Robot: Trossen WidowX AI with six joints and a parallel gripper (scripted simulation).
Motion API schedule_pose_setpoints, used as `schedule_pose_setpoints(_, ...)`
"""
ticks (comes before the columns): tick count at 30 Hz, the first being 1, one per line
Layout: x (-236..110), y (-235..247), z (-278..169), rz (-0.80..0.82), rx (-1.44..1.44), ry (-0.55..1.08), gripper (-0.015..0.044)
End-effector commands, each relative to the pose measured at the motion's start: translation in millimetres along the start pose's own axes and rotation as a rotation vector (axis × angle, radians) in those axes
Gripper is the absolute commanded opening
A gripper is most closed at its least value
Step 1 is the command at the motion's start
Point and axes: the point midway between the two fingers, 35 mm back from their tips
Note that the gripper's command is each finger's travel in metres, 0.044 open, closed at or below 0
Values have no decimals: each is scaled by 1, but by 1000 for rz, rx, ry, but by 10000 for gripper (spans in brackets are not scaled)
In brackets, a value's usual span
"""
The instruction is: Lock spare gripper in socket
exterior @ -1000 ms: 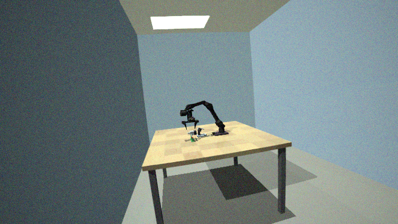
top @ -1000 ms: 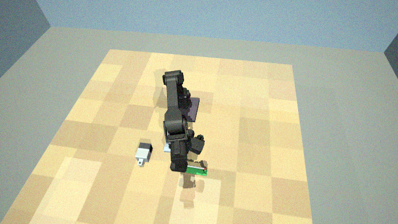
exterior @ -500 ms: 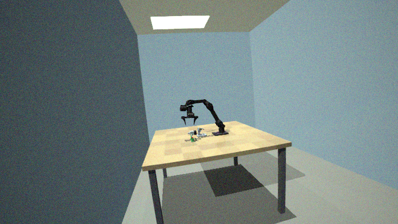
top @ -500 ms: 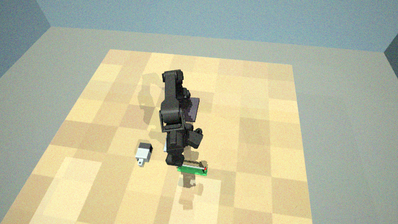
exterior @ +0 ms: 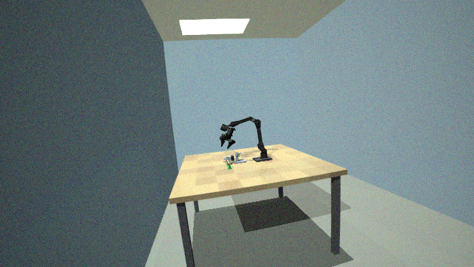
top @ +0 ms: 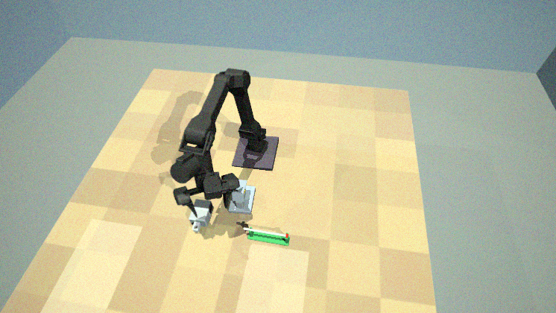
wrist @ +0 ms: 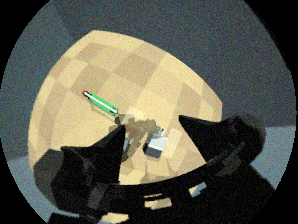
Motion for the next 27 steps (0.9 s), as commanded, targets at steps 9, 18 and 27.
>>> schedule_pose_setpoints(9,-18,-21,-97,-232,573,-243,440)
schedule_pose_setpoints(18,-4,-20,-103,-232,573,-242,440)
schedule_pose_setpoints(27,46,-9,-123,-233,575,-239,440)
Point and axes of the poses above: the point midway between the two fingers, 35 mm back from their tips, its own x axis out along the fingers, its own y axis across the jaws, z = x × y, and after that the axes turned 3 degrees about -x, right-handed
